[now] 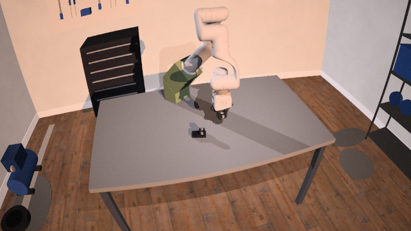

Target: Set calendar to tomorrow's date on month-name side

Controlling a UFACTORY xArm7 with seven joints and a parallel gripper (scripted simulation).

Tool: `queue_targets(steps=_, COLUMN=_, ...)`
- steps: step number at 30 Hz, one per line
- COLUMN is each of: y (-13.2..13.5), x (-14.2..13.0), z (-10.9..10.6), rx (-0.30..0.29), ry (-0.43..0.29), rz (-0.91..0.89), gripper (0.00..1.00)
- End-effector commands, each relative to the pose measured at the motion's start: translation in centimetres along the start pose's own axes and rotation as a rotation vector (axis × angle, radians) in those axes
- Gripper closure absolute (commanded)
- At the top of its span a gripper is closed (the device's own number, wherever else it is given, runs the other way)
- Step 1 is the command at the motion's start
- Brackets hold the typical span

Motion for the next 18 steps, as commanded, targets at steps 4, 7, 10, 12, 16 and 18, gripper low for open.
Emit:
queue_targets(steps=4, y=2.9, x=0.7, z=-0.2, rx=-0.040, ry=0.003, rz=0.117, gripper=0.71)
queue_targets(steps=7, y=4.2, x=0.5, z=-0.3, rx=-0.057, ry=-0.001, rz=0.189, gripper=0.71)
queue_targets(steps=10, y=4.9, x=-0.2, z=-0.4, rx=-0.066, ry=-0.009, rz=0.267, gripper=0.71)
queue_targets(steps=12, y=4.9, x=-0.7, z=-0.4, rx=-0.067, ry=-0.016, rz=0.321, gripper=0.71)
queue_targets(steps=16, y=4.7, x=-1.3, z=-0.4, rx=-0.063, ry=-0.023, rz=0.374, gripper=0.71)
queue_targets(steps=18, y=4.2, x=-1.9, z=-0.4, rx=-0.056, ry=-0.030, rz=0.426, gripper=0.71)
Point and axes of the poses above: the point where the finger pads meet when closed, its own z axis out along the fingers, its own y axis across the jaws, x = y × z, the point moved 2 cm from there along -z, back along the fingers, and after that the axes turned 2 degrees about z, right-handed, at the moved point
